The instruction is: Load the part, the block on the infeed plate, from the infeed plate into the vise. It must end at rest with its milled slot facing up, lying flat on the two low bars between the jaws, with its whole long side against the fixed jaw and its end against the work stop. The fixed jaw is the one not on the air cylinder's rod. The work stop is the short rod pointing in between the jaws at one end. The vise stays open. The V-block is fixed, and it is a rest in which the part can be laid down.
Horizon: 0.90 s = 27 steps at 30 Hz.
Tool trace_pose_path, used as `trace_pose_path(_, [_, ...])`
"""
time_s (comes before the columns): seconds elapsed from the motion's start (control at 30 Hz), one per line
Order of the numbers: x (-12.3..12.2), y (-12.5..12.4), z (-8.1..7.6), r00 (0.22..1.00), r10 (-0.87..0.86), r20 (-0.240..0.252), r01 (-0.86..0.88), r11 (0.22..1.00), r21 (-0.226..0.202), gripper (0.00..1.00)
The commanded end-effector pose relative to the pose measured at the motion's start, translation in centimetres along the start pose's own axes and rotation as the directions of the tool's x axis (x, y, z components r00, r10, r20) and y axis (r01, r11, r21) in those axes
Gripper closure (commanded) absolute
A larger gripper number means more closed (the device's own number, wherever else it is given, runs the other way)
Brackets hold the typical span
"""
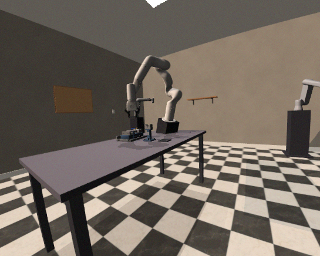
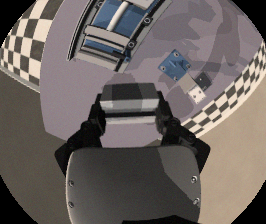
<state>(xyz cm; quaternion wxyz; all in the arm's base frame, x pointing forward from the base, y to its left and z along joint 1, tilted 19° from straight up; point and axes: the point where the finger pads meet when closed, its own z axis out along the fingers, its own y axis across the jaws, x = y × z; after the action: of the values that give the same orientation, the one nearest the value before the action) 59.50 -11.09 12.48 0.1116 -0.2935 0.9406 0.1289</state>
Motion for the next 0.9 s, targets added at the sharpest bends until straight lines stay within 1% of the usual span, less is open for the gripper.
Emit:
trace_pose_path(0.0, [0.4, -1.1, -0.1, 0.998, 0.065, -0.008, -0.065, 0.998, -0.001, 1.0])
trace_pose_path(0.23, [1.9, -3.7, -0.1, 0.974, 0.225, -0.008, -0.225, 0.974, 0.001, 1.0])
trace_pose_path(0.47, [3.2, -5.7, -0.1, 0.938, 0.347, -0.008, -0.347, 0.938, 0.001, 1.0])
trace_pose_path(0.53, [3.2, -5.7, -0.1, 0.938, 0.347, -0.008, -0.347, 0.938, 0.001, 1.0])
trace_pose_path(0.87, [4.5, -7.4, -0.1, 0.892, 0.451, -0.008, -0.451, 0.892, 0.002, 1.0])
